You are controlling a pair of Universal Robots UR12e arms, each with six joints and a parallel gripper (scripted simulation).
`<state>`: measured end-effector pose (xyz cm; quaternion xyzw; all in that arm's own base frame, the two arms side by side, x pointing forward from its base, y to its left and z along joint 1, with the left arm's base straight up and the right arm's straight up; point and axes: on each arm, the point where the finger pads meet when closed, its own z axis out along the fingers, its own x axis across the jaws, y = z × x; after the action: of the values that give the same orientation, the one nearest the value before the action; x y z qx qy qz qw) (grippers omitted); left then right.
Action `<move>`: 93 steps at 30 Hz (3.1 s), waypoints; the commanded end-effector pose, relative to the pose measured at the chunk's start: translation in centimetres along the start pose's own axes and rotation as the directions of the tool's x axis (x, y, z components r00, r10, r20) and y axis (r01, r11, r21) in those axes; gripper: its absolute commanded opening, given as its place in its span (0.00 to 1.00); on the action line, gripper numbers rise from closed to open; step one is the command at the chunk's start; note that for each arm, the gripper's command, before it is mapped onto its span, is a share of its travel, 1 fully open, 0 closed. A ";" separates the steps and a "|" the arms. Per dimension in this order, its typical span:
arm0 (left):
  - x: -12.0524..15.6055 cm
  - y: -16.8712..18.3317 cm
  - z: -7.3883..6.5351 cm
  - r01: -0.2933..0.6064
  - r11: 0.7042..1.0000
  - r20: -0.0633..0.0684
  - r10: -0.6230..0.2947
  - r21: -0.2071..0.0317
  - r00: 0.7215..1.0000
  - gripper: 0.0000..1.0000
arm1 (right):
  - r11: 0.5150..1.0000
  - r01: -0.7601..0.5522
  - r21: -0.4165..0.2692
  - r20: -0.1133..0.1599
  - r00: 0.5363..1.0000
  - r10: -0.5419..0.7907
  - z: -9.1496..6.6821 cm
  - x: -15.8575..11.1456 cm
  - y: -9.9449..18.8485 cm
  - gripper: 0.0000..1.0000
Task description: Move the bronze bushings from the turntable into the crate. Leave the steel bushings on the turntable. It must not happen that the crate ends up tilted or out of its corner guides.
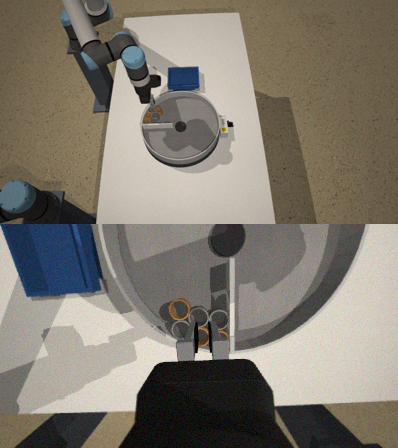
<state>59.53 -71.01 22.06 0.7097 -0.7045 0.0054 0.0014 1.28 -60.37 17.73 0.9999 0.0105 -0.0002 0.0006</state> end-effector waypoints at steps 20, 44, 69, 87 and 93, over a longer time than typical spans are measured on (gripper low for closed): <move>-5.8 -1.1 7.2 0.005 1.000 0.004 -0.005 -0.002 1.000 0.36 | 1.000 0.001 0.001 0.000 1.000 -0.001 0.0 0.1 0.0 1.00; -5.9 -1.0 7.5 0.005 1.000 0.008 -0.005 -0.005 1.000 0.36 | 1.000 0.001 0.001 0.000 1.000 -0.001 0.0 0.1 0.0 1.00; -5.8 -1.3 7.4 0.006 1.000 0.006 -0.006 -0.004 1.000 0.36 | 1.000 0.001 0.001 0.000 1.000 -0.001 0.0 0.1 0.0 1.00; -5.8 -1.3 7.4 0.006 1.000 0.006 -0.006 -0.004 1.000 0.36 | 1.000 0.001 0.001 0.000 1.000 -0.001 0.0 0.1 0.0 1.00; -5.8 -1.4 7.3 0.006 1.000 0.006 -0.006 -0.003 1.000 0.36 | 1.000 0.001 0.001 0.000 1.000 -0.001 0.0 0.1 0.0 1.00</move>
<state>60.51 -65.20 14.22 0.7111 -0.7031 -0.0007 -0.0004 1.28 -60.37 17.73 0.9999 0.0105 -0.0002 0.0006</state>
